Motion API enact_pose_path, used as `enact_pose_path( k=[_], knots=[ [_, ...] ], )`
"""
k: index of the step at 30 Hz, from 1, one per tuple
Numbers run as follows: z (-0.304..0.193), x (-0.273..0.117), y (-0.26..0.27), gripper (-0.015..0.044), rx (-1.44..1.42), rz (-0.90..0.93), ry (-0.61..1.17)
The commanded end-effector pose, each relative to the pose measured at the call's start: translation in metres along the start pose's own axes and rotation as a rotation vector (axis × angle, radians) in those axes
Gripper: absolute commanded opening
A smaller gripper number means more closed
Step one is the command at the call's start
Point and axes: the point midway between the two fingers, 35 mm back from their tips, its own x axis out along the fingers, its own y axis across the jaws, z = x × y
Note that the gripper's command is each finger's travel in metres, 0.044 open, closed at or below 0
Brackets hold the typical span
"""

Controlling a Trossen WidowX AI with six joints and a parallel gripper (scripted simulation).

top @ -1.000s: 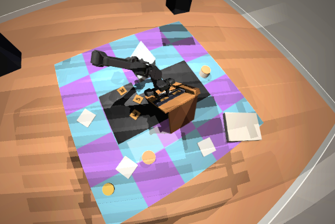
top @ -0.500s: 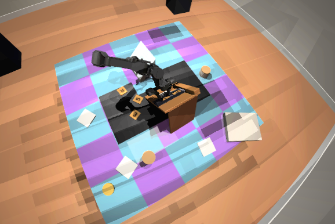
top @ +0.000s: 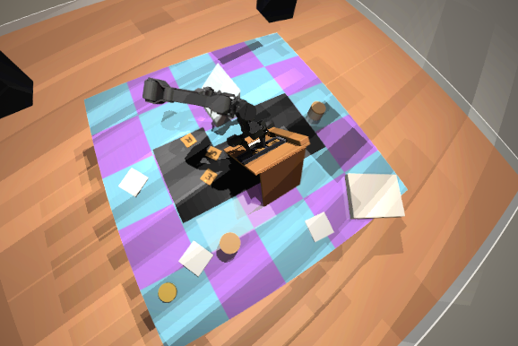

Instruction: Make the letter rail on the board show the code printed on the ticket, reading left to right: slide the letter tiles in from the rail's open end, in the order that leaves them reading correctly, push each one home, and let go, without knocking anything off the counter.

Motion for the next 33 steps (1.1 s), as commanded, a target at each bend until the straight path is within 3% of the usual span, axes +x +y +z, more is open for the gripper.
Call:
enact_pose_path(
  k=[1, 19, 30, 33],
  knots=[
    [0.002, 0.000, 0.002, 0.0000, 0.010, -0.006, -0.002],
    [0.003, 0.000, 0.012, 0.0000, 0.010, -0.005, -0.003],
    [0.000, -0.004, 0.011, 0.0289, 0.010, -0.005, -0.002],
    [0.000, -0.008, 0.011, 0.0295, 0.010, -0.005, -0.002]
  ],
)
